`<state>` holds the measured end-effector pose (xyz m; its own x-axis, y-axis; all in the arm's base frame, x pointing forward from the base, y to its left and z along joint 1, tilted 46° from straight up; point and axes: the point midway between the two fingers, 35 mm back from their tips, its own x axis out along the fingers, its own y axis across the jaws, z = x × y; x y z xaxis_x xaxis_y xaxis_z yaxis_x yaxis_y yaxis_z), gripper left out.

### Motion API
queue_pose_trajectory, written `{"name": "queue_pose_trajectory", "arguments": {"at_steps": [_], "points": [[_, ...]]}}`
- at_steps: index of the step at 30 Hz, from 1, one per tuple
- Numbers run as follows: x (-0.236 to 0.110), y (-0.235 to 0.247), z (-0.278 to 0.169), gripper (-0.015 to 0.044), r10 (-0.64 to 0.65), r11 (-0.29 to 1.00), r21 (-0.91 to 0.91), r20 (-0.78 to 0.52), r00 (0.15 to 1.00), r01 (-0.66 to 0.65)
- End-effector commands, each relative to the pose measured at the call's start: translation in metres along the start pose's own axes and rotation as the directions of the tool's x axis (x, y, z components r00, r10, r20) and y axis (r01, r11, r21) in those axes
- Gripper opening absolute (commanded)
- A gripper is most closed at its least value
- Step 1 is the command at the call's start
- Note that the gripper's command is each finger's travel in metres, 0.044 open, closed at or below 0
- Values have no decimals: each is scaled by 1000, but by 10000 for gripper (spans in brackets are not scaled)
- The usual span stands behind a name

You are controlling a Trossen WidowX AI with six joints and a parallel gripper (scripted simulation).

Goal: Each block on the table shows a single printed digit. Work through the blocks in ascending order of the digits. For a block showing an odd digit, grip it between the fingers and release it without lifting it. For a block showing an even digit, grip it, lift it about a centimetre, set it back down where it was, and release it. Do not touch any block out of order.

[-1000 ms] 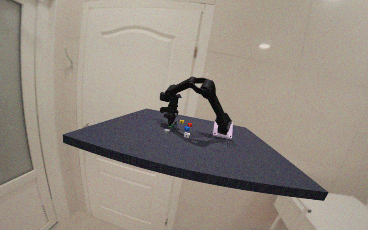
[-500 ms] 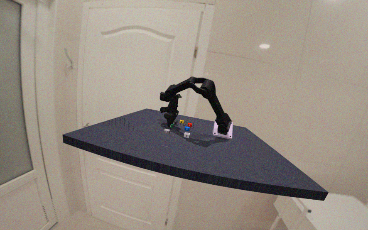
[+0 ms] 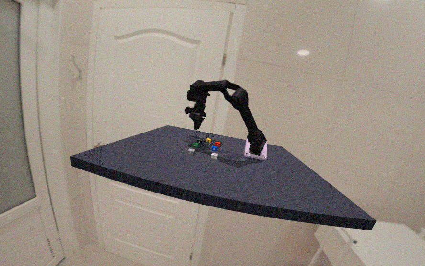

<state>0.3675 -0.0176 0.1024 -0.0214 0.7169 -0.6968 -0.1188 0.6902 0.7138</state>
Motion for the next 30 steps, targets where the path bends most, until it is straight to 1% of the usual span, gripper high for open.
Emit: {"name": "queue_pose_trajectory", "arguments": {"at_steps": [1, 2, 10, 11, 14, 15, 23, 25, 30], "points": [[-21, -1, -3, 138, -4, 1000, 2, -4, 1000, 4], [-21, -1, -3, 120, -4, 1000, 2, -4, 1000, 4], [-21, -5, -3, 120, -5, 1000, 3, -4, 1000, 5], [-22, -17, -4, 120, -7, 1000, 3, -4, 1000, 7], [-23, -81, -16, 120, -11, 1000, 2, -4, 1000, 11], [-22, -93, -20, 120, -10, 1000, 2, -4, 1000, 10], [-22, -98, -21, 120, -10, 1000, 2, -4, 1000, 10], [-13, -98, -20, 173, -10, 1000, 2, -4, 1000, 10], [50, -98, -20, 304, -8, 1000, 1, -3, 1000, 8]]}}
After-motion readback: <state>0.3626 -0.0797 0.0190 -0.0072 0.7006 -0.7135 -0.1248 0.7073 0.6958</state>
